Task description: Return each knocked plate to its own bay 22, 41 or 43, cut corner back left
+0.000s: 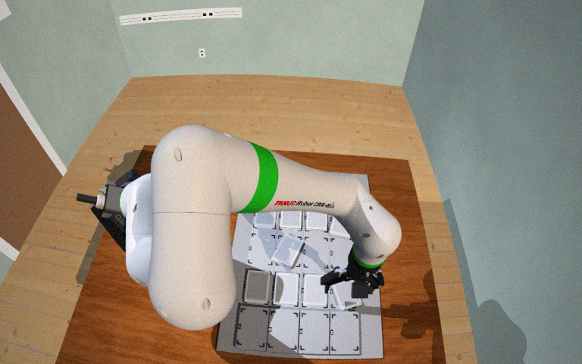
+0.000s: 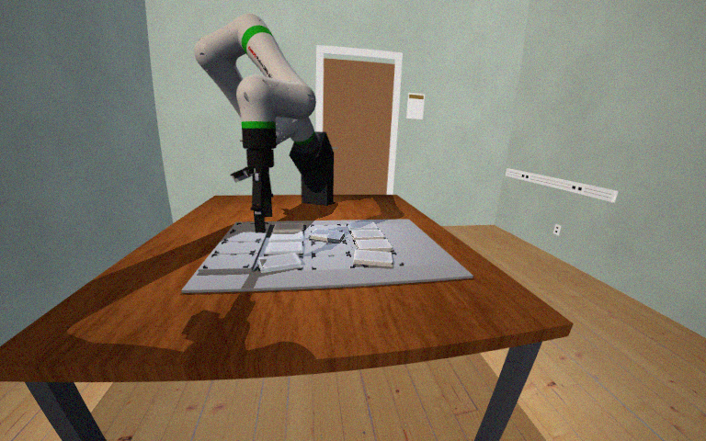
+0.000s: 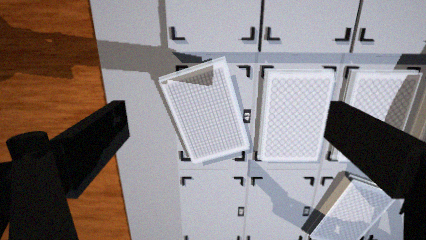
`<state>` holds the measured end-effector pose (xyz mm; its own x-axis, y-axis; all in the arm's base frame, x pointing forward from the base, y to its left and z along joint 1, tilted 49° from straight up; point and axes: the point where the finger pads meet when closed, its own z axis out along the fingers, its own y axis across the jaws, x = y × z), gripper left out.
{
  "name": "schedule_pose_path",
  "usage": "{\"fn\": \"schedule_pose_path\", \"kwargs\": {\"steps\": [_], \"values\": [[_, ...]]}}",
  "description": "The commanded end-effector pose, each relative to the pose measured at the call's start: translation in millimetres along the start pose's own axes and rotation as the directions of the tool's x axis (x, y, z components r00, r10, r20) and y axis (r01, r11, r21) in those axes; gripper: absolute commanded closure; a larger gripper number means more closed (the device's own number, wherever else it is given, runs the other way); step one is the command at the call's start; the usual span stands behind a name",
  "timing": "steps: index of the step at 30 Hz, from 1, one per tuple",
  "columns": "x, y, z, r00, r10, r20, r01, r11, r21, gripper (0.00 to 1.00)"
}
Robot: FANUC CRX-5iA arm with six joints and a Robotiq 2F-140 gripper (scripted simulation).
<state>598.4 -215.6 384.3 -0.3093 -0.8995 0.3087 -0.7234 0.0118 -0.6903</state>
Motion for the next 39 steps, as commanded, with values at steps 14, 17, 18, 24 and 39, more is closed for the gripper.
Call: {"fn": "schedule_pose_path", "kwargs": {"steps": [14, 17, 18, 24, 39], "values": [[0.3, -0.8, -0.8, 1.000, 0.000, 0.000, 0.000, 1.000, 0.002, 0.00], [0.3, -0.8, -0.8, 1.000, 0.000, 0.000, 0.000, 1.000, 0.002, 0.00], [0.3, -0.8, -0.8, 1.000, 0.000, 0.000, 0.000, 1.000, 0.002, 0.00], [-7.7, -0.9, -0.8, 1.000, 0.000, 0.000, 0.000, 1.000, 0.002, 0.00], [-59.8, -0.9, -0.8, 1.000, 0.000, 0.000, 0.000, 1.000, 0.002, 0.00]]}}
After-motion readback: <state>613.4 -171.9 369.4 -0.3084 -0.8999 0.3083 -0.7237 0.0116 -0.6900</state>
